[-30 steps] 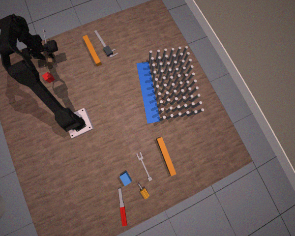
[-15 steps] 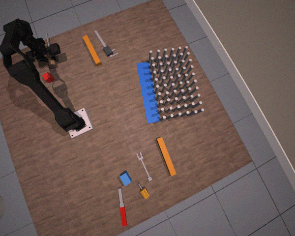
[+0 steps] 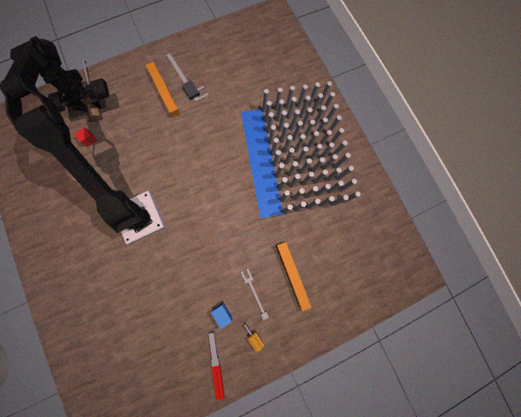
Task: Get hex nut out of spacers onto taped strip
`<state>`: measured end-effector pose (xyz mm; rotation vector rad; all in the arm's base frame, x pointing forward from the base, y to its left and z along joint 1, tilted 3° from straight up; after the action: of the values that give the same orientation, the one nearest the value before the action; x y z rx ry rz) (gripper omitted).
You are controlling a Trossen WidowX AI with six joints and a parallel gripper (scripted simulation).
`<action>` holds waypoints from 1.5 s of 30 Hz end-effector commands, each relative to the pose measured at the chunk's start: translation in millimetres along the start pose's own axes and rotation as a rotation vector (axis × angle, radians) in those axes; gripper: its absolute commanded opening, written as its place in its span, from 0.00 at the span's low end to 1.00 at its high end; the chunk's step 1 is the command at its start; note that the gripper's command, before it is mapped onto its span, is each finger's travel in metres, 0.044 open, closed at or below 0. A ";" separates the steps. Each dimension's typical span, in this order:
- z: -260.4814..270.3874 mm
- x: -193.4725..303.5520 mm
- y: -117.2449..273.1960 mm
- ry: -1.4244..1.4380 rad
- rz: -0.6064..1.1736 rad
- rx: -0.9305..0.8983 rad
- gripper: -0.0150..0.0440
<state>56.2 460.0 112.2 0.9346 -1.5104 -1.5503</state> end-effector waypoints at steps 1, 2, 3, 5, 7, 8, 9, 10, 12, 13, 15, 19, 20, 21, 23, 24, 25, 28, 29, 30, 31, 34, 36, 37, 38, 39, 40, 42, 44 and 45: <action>0.0 0.0 0.2 0.000 0.000 0.000 0.43; 0.0 0.0 0.2 0.000 0.000 0.000 0.48; 0.0 0.0 0.2 0.000 0.000 0.000 0.52; 0.0 0.0 0.2 0.000 0.000 0.000 0.61; 0.0 0.0 0.2 0.000 0.000 0.000 0.70; 0.0 0.0 0.2 0.000 0.000 0.000 0.74; 0.0 0.0 0.2 0.000 0.000 0.000 0.79; 0.0 0.0 0.2 0.000 0.000 0.000 0.83; 0.0 0.0 0.2 0.000 0.000 0.000 0.92; 0.0 0.0 0.2 0.000 0.000 0.000 0.97; 0.2 -0.8 10.1 0.002 -0.002 0.000 1.00; 0.0 -0.7 61.5 0.002 -0.001 0.000 1.00; -0.2 -0.1 67.9 0.000 0.000 0.000 1.00; -0.3 0.1 70.1 0.000 0.000 0.000 1.00; -0.3 0.1 70.1 0.000 0.000 0.000 1.00; -0.3 0.1 70.1 0.000 0.000 0.000 1.00; -0.3 0.1 70.1 0.000 0.000 0.000 1.00; -0.3 0.1 70.1 0.000 0.000 0.000 1.00; -0.3 0.1 70.1 0.000 0.000 0.000 1.00; -0.3 0.1 70.1 0.000 0.000 0.000 1.00; -0.3 0.1 70.1 0.000 0.000 0.000 1.00; -0.3 0.1 70.1 0.000 0.000 0.000 1.00; -0.3 0.1 70.1 0.000 0.000 0.000 1.00; -0.3 0.1 70.1 0.000 0.000 0.000 1.00; -0.3 0.1 70.1 0.000 0.000 0.000 1.00; -0.3 0.1 70.1 0.000 0.000 0.000 1.00; -0.3 0.1 70.1 0.000 0.000 0.000 1.00; -0.3 0.1 70.1 0.000 0.000 0.000 1.00; -0.3 0.1 70.1 0.000 0.000 0.000 1.00; -0.4 0.2 70.1 0.015 -0.002 -0.002 1.00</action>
<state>58.4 459.5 181.8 0.9340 -1.5111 -1.5514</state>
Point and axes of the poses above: the point midway between the two fingers, 35 mm back from their tips, its own y axis back along the fingers, its own z axis across the jaws, x = y × z, the point moved 10 cm from there along y, back along the fingers, and after that the axes turned 11 degrees about -y, right-handed, at the moved point
